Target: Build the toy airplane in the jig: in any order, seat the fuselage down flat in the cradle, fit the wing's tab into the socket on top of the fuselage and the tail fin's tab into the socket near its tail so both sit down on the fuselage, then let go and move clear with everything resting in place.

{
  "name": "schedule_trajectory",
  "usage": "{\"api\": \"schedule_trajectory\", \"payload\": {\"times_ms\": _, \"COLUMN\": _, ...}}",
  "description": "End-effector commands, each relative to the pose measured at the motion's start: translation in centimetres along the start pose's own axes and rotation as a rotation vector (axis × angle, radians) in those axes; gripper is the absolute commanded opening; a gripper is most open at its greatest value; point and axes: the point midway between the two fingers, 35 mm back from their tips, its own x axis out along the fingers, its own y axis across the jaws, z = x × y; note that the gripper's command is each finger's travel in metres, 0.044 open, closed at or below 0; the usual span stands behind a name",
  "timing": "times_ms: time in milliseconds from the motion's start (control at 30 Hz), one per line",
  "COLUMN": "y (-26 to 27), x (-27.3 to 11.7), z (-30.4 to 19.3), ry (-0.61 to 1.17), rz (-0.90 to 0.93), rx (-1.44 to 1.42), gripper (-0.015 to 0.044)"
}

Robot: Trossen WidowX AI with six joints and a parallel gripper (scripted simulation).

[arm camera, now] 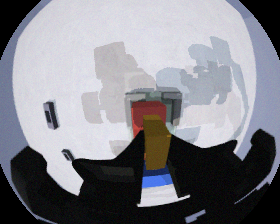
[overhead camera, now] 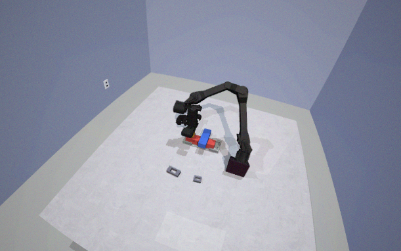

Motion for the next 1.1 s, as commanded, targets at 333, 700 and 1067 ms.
{"api": "schedule_trajectory", "payload": {"times_ms": 333, "y": 0.0, "x": -0.1, "z": 0.0, "ry": -0.001, "rz": 0.0, "rx": -0.001, "gripper": 0.026}}
{"api": "schedule_trajectory", "payload": {"times_ms": 700, "y": 0.2, "x": -3.8, "z": 0.4, "ry": -0.001, "rz": 0.004, "rx": -0.003, "gripper": 0.026}}
{"api": "schedule_trajectory", "payload": {"times_ms": 1067, "y": 0.1, "x": -9.2, "z": 0.2, "ry": 0.001, "rz": 0.002, "rx": -0.004, "gripper": 0.026}}
